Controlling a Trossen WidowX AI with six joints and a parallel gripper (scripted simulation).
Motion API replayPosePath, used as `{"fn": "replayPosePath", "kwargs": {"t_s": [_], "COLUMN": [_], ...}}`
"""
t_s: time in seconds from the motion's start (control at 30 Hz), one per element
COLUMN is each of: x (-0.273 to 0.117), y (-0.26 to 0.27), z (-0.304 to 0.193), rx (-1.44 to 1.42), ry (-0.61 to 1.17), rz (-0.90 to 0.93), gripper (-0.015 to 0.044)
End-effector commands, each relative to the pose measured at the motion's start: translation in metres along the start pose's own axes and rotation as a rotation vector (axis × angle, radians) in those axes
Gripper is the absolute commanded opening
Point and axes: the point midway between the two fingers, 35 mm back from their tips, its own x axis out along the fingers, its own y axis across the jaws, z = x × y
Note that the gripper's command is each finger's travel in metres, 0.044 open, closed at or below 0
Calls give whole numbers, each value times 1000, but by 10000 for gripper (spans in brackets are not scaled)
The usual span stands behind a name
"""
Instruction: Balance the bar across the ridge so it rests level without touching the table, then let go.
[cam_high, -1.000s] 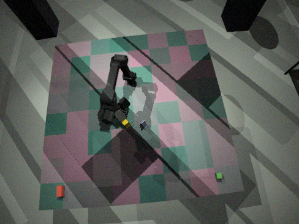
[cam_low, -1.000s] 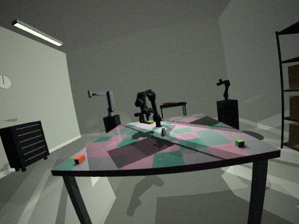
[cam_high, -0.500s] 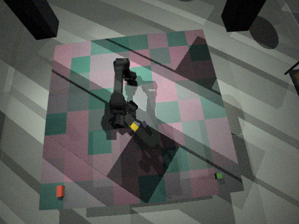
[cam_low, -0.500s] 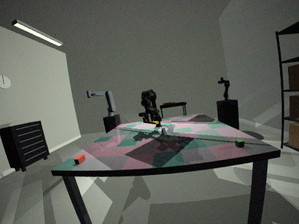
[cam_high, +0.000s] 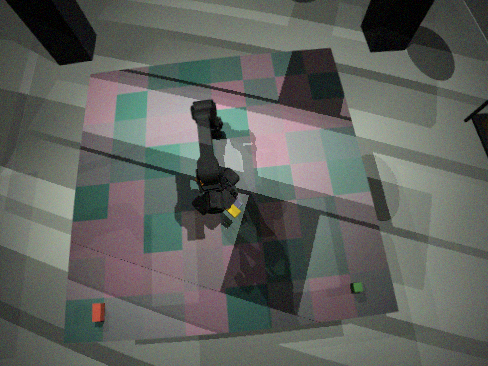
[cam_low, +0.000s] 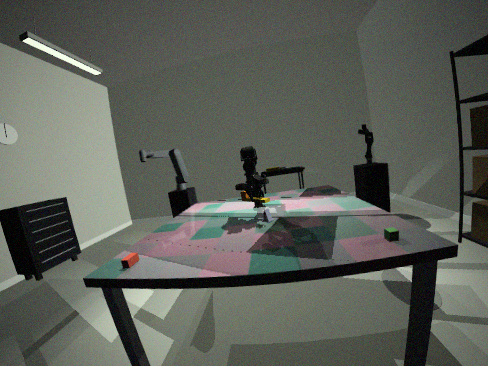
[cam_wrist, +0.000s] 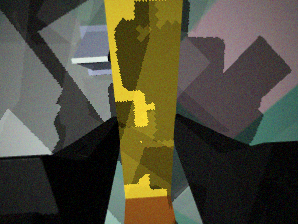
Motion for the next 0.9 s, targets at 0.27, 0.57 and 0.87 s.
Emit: {"fn": "replayPosePath", "kwargs": {"t_s": [0.27,0.57,0.87], "x": [-1,0,11], "y": [27,44,45], "z": [38,56,59], "rx": [-23,-37,-37], "ry": [-12,-14,-14], "rz": [-1,0,0], "gripper": [0,0,0]}}
